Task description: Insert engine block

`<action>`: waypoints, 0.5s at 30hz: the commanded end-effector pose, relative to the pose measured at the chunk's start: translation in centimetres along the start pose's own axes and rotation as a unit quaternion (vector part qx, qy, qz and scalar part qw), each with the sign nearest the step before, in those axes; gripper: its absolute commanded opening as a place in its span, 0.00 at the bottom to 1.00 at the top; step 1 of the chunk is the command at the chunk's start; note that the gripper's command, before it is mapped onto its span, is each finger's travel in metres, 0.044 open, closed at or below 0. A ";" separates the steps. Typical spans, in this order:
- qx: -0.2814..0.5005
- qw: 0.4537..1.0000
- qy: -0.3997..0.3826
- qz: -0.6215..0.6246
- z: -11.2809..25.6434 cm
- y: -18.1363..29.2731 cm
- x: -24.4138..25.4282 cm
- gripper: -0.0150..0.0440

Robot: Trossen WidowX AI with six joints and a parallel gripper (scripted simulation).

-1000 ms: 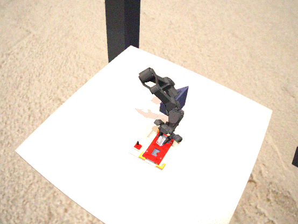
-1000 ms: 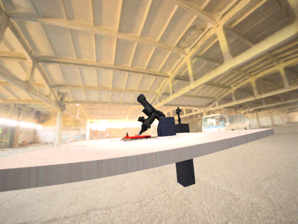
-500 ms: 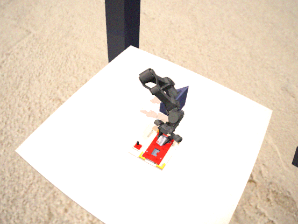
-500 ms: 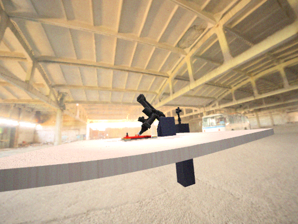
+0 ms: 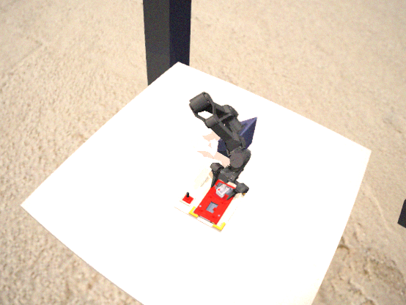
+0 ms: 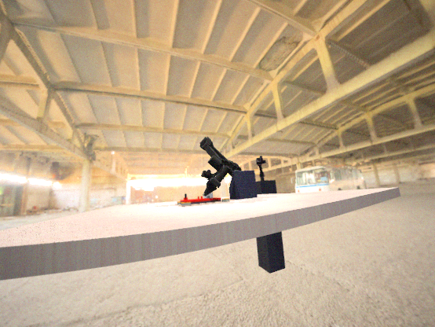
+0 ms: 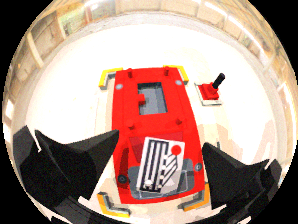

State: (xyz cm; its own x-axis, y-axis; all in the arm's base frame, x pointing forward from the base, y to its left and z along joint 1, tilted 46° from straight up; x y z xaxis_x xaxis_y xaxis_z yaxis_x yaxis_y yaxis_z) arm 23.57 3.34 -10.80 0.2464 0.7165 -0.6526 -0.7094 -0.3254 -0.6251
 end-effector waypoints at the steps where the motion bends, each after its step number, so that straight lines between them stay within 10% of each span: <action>1: 0.002 1.000 -0.001 -0.001 1.0 -0.1 0.1 1.00; 15: 0.004 1.000 -0.002 -0.001 4.4 0.0 0.1 1.00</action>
State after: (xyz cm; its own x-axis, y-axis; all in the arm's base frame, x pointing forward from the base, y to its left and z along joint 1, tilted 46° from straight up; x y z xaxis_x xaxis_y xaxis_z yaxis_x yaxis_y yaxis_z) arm 20.85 5.83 -9.30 0.2345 0.7213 -0.6517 -0.7194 -0.3222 -0.6154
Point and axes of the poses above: the point midway between the two fingers, 35 mm back from their tips, its own z axis back along the fingers, its own x axis across the jaws, y = z × x, the point moved 3 cm from there along z, back along the fingers, and after that the axes turned 5 degrees about -z, right-handed, at the moved point
